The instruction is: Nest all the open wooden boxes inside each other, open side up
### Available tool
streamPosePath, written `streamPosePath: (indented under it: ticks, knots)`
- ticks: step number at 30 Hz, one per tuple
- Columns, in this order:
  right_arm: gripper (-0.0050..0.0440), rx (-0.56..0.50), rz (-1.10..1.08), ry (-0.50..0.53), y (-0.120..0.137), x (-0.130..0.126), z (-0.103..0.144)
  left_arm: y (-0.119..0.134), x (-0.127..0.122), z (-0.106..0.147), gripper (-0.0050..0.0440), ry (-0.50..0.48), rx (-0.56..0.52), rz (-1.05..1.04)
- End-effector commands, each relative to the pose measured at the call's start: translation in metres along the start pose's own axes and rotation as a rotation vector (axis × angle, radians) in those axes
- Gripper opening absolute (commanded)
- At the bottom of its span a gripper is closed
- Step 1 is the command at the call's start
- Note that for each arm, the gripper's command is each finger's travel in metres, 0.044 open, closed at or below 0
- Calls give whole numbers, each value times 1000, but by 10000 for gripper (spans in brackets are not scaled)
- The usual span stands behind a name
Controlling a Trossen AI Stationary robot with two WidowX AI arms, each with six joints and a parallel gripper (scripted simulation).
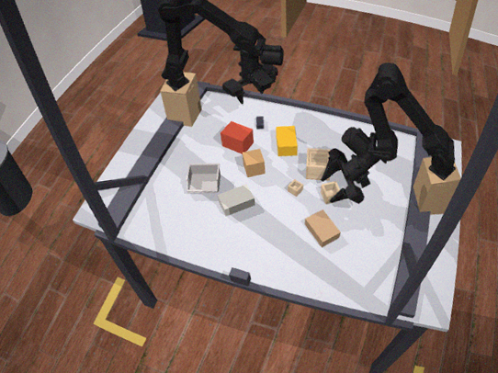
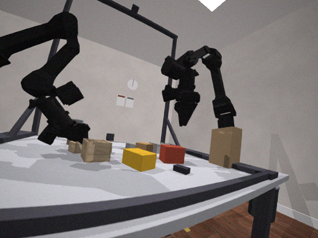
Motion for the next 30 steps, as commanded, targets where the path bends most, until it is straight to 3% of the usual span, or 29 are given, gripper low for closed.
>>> streamPosePath:
  ticks: [1,11,18,24,30]
  knots:
    - [400,-37,16,-9,12,0,3,-5,4,6,400,-15,-20,-6]
    - [400,-122,6,-10,10,-3,6,-5,4,6,400,-15,-20,-6]
    - [400,-204,20,-41,32,-1,6,-5,4,6,400,-15,-20,-6]
    - [400,-308,8,-40,28,-5,13,-5,4,6,400,-15,-20,-6]
    - [400,-336,3,-44,30,-5,14,-5,4,6,400,-15,-20,-6]
Point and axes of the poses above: on each arm, the point midway between the two fingers, 35 mm back from their tips, its own z axis back along the fingers, its own x axis across the jaws, y = z × x, the point moved 1 cm from there along z, back along the fingers, and after that the axes turned 9 degrees about -z, right-handed, at the moved point
